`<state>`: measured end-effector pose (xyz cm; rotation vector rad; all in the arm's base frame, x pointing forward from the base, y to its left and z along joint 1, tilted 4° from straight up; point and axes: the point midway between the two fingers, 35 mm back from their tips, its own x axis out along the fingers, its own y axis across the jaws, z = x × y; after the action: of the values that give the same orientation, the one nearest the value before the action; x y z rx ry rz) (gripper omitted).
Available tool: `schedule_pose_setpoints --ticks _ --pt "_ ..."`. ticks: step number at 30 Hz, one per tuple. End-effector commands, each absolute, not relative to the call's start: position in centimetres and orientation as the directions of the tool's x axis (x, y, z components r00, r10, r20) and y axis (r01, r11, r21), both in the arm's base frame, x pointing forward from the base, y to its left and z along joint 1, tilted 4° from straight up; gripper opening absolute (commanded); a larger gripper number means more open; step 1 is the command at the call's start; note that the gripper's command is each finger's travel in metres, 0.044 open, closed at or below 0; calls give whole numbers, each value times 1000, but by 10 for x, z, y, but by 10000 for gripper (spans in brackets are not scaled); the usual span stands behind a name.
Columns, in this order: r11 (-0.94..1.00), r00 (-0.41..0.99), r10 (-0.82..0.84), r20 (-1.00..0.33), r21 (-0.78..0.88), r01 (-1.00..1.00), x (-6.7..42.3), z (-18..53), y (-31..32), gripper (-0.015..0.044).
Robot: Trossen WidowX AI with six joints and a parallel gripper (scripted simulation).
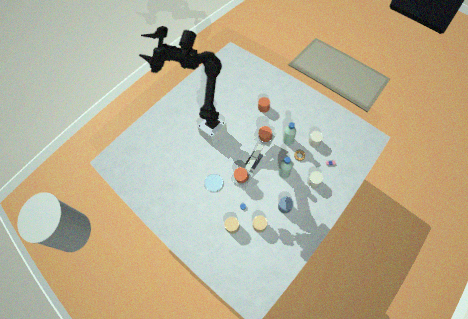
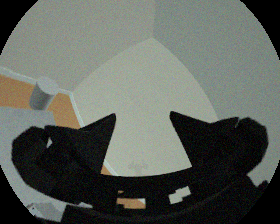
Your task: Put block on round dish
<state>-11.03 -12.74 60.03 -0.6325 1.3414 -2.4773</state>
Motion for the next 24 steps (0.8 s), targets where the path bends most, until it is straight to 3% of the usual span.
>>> schedule_pose_setpoints --ticks 1,12,24 --pt "-543 -871 -419 255 -839 16 -110 600 -128 426" --pt "-538 -715 -609 344 -841 54 -74 591 -169 440" --pt "-482 -455 -810 370 -862 156 -19 565 -209 440"
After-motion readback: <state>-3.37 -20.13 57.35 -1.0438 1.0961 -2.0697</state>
